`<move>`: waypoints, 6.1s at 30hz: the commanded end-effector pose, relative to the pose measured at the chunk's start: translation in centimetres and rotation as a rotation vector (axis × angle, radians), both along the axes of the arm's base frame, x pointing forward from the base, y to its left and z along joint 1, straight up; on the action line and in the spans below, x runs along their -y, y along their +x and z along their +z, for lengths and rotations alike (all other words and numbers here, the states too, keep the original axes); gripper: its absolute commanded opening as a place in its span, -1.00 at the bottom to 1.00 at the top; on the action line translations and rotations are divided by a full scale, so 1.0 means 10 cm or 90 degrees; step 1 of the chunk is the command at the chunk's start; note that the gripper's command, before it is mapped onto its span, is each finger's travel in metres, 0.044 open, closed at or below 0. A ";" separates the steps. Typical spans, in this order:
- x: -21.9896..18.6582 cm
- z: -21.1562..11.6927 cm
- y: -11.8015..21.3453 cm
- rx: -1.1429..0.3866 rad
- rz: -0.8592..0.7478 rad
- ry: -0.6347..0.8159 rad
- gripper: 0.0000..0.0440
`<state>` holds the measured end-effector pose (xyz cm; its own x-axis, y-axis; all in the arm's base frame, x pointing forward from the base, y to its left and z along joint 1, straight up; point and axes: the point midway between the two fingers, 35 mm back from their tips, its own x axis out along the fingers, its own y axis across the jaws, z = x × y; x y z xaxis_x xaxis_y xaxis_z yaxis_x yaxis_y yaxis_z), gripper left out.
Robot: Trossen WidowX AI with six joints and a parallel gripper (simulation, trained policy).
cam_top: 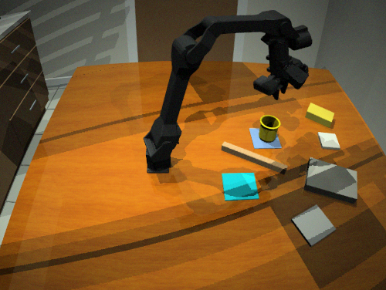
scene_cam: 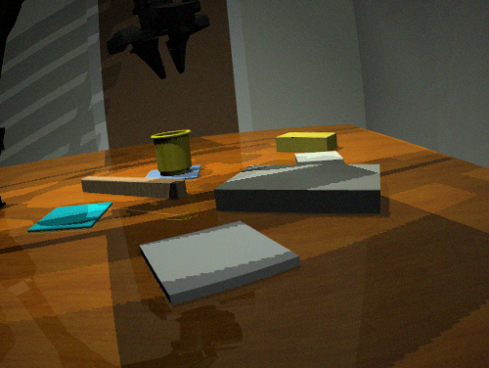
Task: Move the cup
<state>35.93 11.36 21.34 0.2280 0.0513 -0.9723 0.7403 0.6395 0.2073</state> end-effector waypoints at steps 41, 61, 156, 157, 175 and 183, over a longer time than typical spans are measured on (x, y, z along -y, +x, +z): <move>0.16 -1.46 -0.21 -0.217 -0.015 -0.121 -0.08; 0.26 -1.34 -0.28 -0.206 -0.008 -0.124 -1.00; 1.91 -1.20 -1.12 -0.096 -0.394 -0.041 -1.00; 1.90 -1.22 -1.14 -0.096 -0.396 -0.040 -1.00; 1.96 -1.51 -1.46 -0.098 -0.446 -0.050 -0.70; 2.02 -1.45 -1.39 -0.041 -0.465 -0.034 -0.20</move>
